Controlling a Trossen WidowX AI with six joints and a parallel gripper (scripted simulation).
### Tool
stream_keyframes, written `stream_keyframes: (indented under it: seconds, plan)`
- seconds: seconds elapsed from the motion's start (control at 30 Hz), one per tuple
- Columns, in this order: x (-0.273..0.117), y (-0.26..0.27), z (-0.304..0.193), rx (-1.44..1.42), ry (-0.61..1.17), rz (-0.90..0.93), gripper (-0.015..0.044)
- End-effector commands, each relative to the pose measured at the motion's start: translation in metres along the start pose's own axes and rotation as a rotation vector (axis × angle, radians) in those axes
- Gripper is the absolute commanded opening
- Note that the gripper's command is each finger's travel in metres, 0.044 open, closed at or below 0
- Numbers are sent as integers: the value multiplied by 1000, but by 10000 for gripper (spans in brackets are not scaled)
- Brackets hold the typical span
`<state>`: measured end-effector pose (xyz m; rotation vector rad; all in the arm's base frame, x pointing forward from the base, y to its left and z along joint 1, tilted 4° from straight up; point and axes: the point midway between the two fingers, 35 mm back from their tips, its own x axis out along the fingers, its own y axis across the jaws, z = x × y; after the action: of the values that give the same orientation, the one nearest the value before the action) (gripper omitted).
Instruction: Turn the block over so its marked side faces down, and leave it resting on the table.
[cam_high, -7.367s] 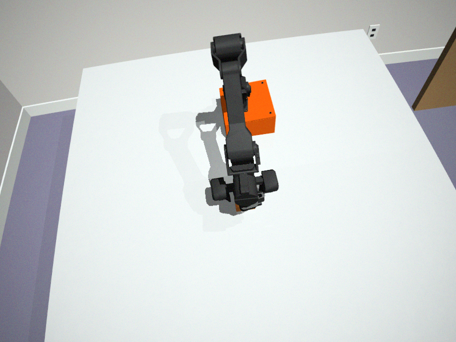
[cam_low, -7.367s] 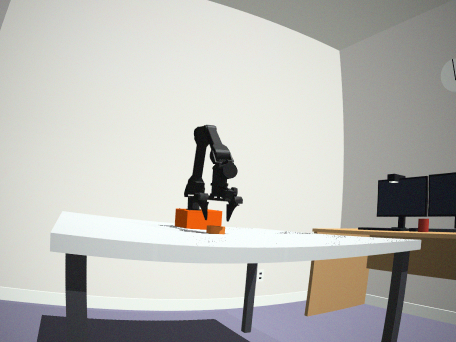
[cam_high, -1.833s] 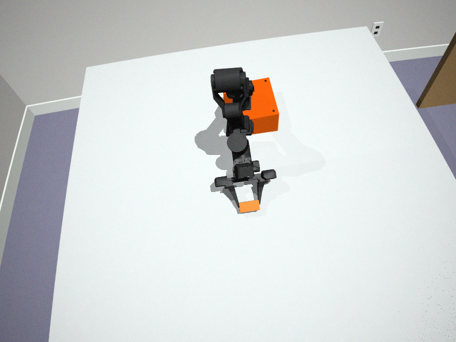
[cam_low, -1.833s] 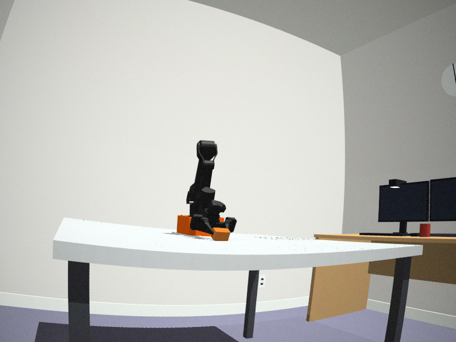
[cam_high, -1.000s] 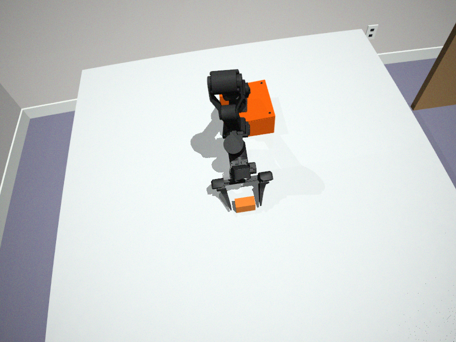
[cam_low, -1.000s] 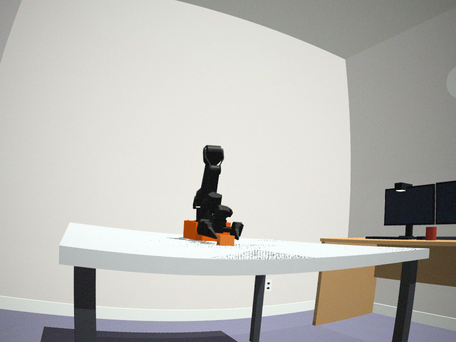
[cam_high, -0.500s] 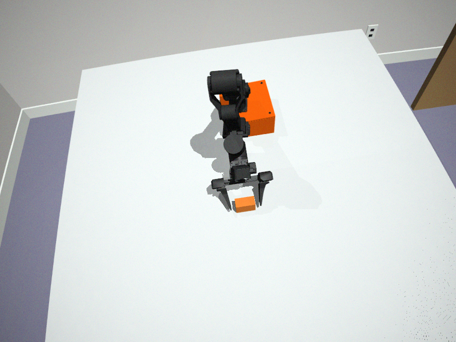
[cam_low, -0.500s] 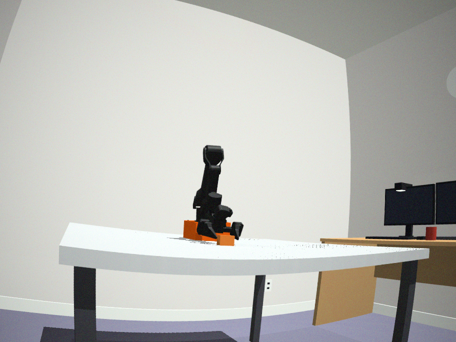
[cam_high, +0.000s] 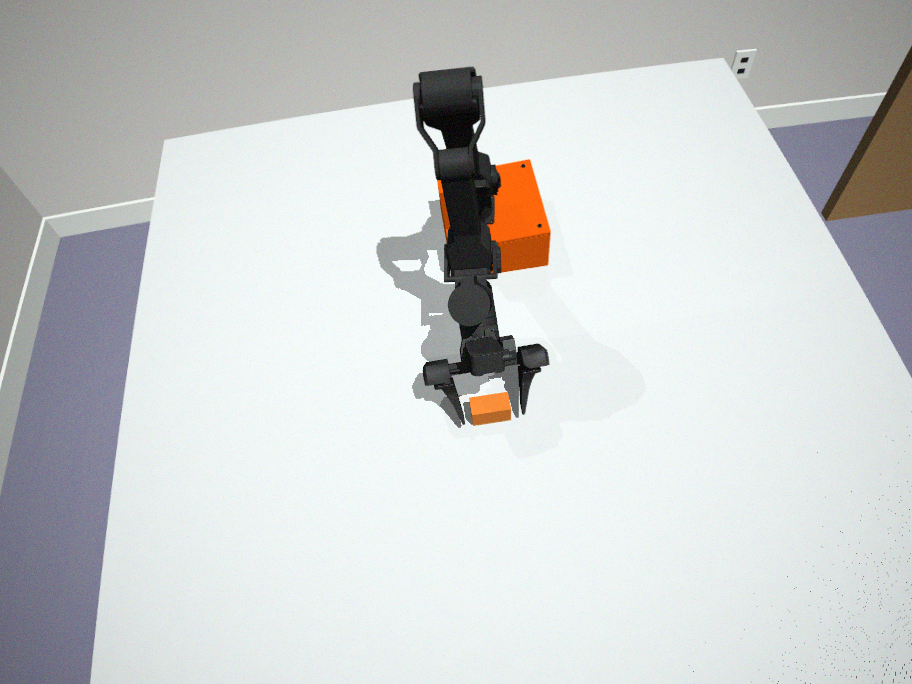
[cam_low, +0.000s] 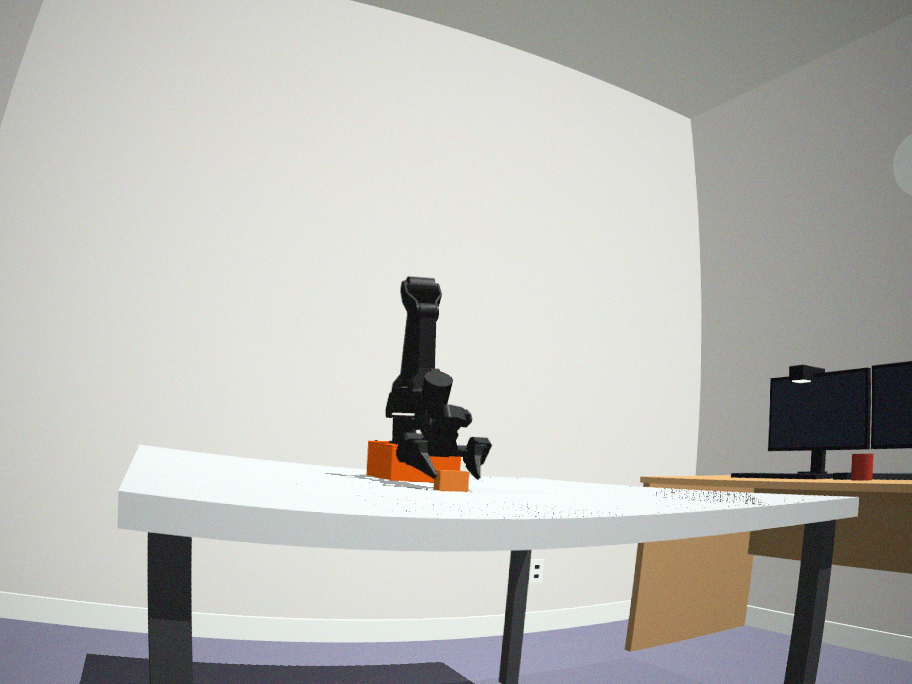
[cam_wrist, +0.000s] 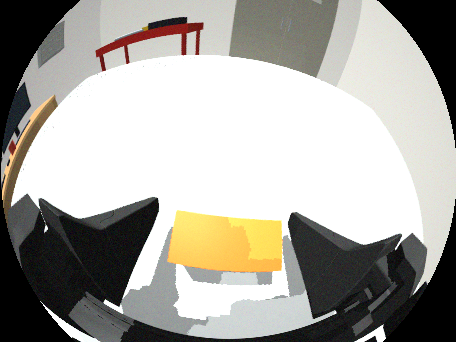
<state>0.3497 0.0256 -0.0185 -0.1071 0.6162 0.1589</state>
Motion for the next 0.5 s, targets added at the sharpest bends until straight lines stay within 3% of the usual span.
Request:
stream_keyframes:
  seconds: [0.0,0.17,0.47]
  plan:
    - [-24,-1,22,-4,150,-12,440]
    - [-61,1,31,-8,278,-14,440]
    - [-63,1,31,-8,283,-14,440]
